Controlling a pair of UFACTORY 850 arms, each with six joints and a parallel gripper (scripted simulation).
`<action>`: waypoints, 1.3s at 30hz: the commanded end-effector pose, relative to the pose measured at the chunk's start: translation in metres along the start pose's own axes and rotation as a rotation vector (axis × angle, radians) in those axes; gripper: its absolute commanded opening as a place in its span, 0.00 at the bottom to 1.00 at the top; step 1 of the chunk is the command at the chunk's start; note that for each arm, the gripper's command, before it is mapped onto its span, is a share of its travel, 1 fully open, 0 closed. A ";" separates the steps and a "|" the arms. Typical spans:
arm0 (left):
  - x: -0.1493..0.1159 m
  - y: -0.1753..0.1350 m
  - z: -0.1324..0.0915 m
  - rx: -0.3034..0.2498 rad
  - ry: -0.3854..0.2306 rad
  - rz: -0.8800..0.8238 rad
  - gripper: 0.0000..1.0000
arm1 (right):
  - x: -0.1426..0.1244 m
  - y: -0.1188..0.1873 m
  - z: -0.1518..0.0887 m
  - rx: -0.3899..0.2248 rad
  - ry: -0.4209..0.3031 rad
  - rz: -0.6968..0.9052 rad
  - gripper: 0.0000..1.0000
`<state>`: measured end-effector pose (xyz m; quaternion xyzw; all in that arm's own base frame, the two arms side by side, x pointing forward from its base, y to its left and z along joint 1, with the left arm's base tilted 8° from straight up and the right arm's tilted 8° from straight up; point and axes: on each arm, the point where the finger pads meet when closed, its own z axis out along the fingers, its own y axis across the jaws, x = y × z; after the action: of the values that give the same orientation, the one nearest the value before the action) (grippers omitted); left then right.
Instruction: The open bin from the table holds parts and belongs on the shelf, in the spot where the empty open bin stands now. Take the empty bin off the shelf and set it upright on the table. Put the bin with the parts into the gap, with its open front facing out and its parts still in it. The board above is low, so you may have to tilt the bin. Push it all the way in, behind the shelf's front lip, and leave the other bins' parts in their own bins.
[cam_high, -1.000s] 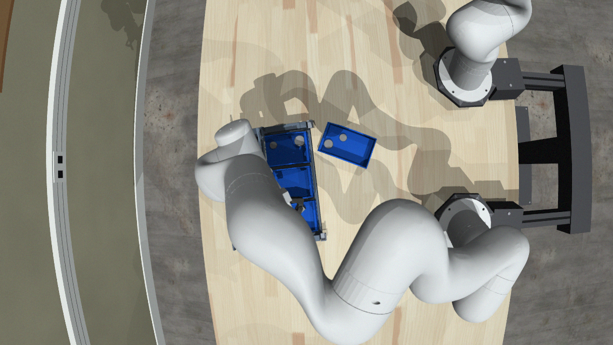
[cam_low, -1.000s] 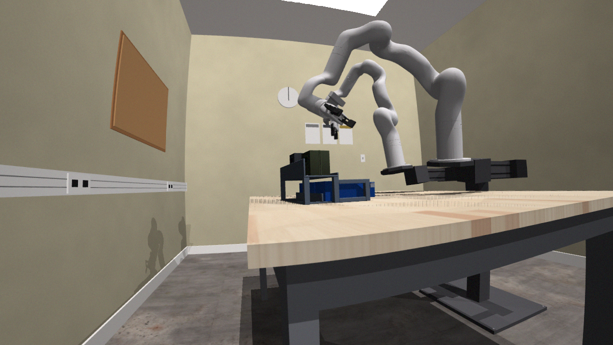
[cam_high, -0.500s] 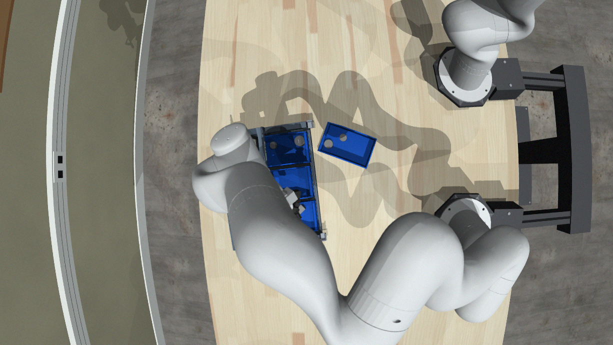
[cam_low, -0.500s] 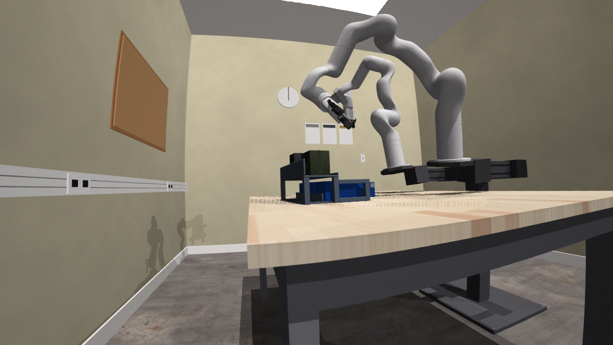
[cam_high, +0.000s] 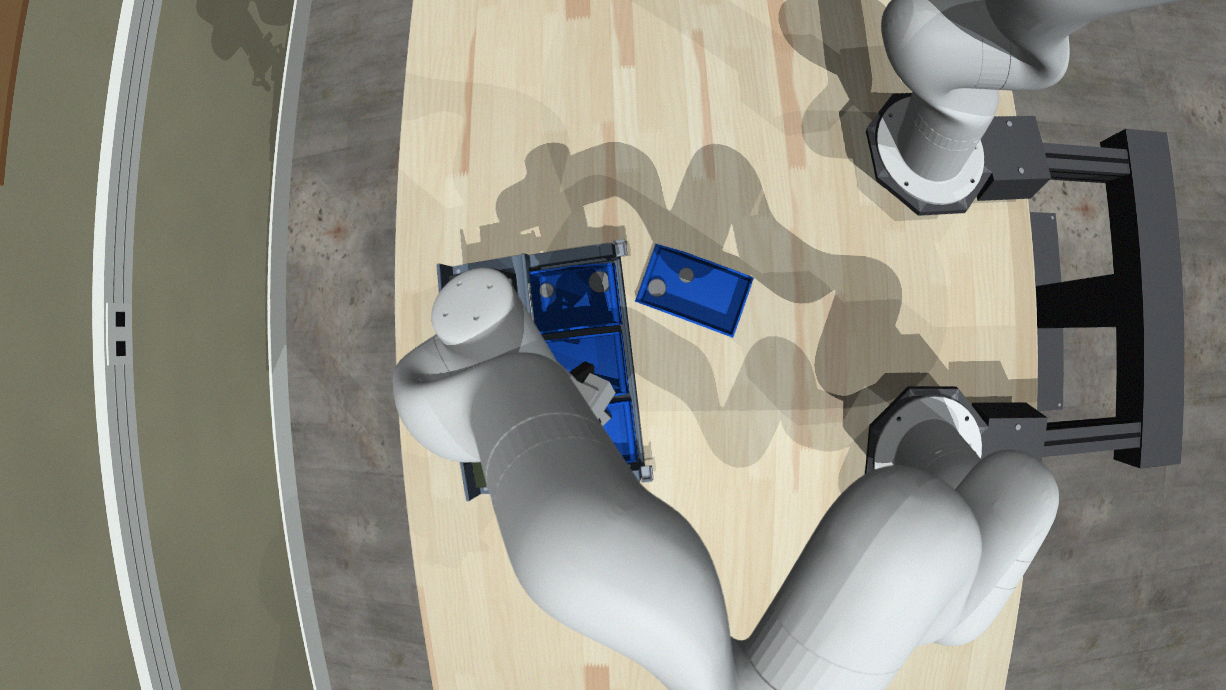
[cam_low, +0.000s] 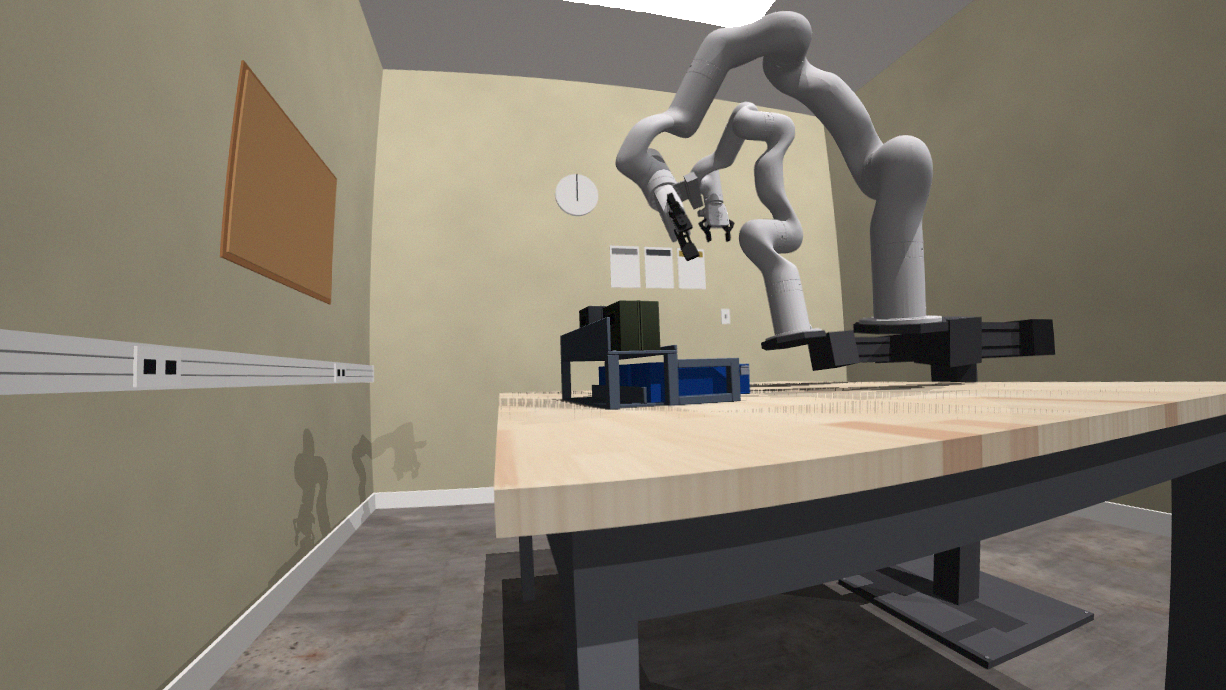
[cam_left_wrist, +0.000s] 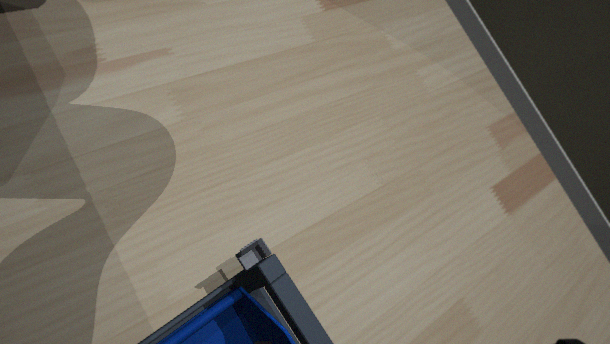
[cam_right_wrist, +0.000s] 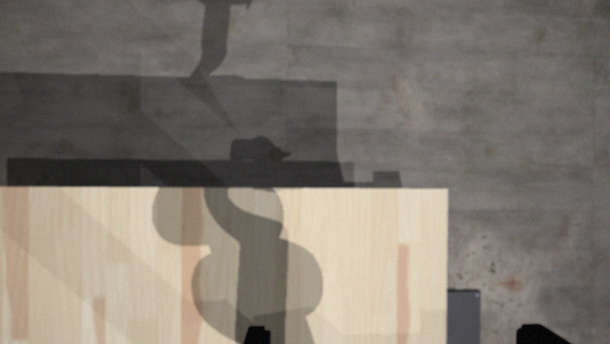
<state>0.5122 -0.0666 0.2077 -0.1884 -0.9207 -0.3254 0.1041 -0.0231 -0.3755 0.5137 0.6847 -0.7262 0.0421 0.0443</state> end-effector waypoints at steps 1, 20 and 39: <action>-0.002 -0.006 -0.004 0.050 -0.105 -0.095 1.00 | 0.000 0.003 -0.002 -0.002 0.003 0.009 1.00; -0.007 -0.024 -0.016 0.204 -0.388 -0.373 1.00 | 0.000 0.003 -0.002 -0.002 0.003 0.009 1.00; -0.010 -0.034 -0.024 0.295 -0.549 -0.533 1.00 | 0.000 0.003 -0.002 -0.002 0.003 0.009 1.00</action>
<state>0.5074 -0.1086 0.2032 -0.0161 -0.9718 -0.1479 -0.1829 -0.0255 -0.3746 0.5151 0.6814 -0.7294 0.0419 0.0449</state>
